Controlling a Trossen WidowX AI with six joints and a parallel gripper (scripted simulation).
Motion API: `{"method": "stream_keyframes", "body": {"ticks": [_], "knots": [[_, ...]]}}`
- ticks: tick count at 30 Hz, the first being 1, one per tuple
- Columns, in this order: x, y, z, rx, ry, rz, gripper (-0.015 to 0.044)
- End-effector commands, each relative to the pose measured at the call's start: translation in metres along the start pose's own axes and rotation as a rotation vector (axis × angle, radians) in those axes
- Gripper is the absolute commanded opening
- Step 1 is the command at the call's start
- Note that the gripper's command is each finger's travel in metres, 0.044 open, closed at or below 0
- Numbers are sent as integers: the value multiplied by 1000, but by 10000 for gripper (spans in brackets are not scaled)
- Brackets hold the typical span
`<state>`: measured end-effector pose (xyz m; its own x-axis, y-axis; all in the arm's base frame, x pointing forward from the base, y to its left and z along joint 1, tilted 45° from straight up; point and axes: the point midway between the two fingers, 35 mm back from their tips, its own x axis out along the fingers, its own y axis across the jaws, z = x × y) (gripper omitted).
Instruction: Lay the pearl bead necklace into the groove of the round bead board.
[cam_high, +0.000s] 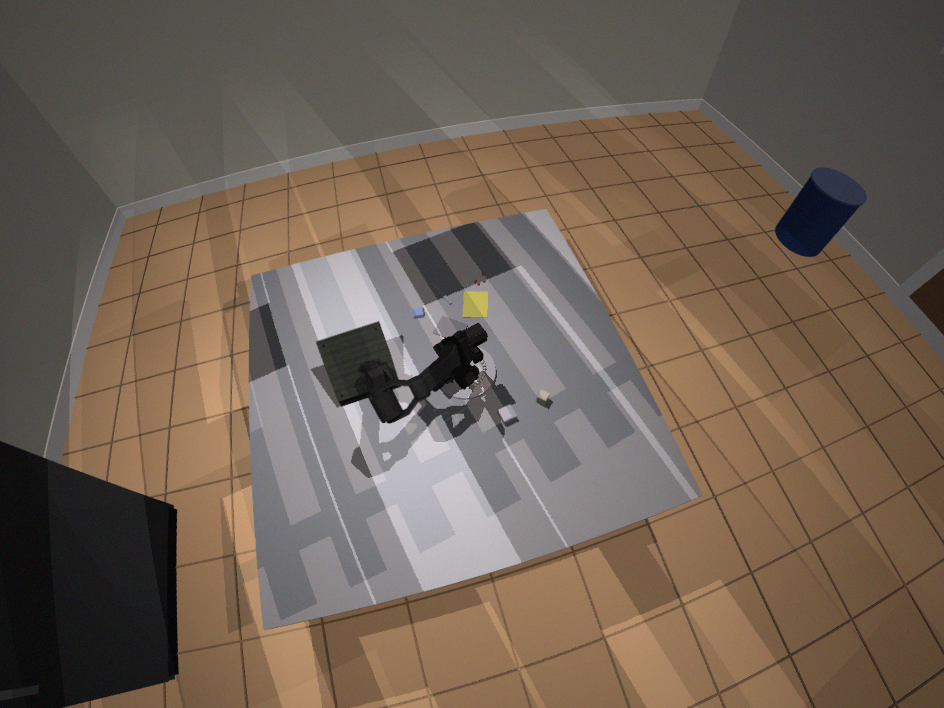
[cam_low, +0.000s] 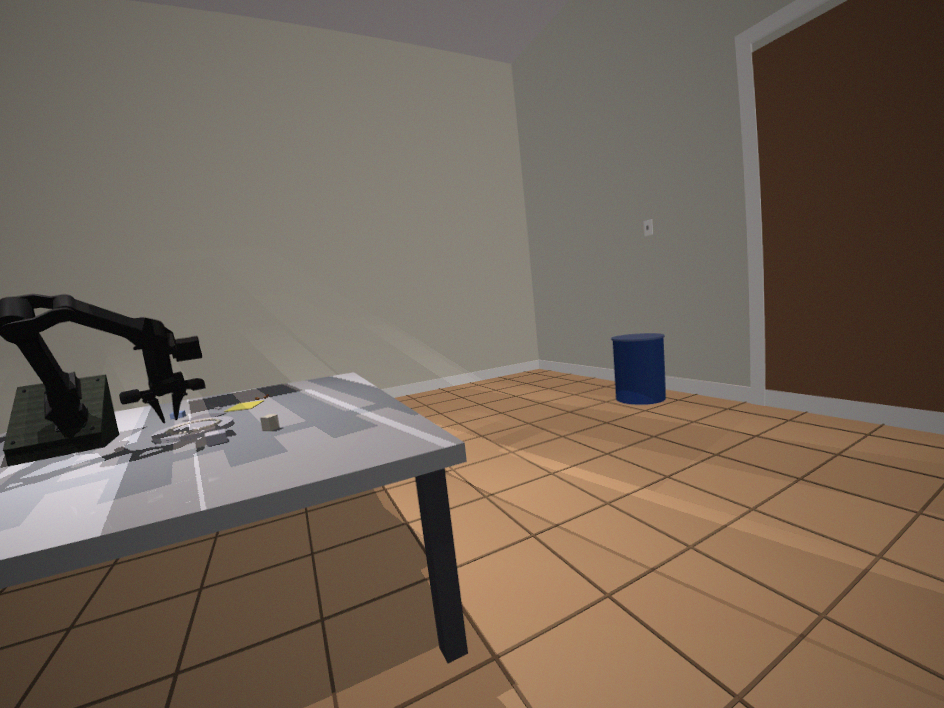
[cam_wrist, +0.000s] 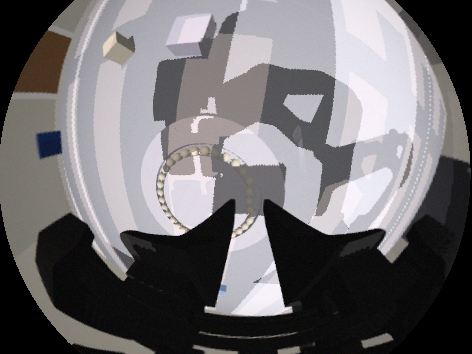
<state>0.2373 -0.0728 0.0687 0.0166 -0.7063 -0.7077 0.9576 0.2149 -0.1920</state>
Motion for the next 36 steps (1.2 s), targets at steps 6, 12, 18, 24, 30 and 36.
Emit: {"method": "stream_keyframes", "body": {"ticks": [6, 12, 18, 24, 30, 36], "knots": [[12, 0, -1, -4, 1, -1, 120], [21, 0, -1, -5, 1, -2, 120], [31, -1, -1, -6, 1, -4, 120], [29, -1, -1, 2, 6, -2, 41], [29, -1, -1, 2, 6, -2, 0], [29, -1, -1, 2, 6, -2, 0]]}}
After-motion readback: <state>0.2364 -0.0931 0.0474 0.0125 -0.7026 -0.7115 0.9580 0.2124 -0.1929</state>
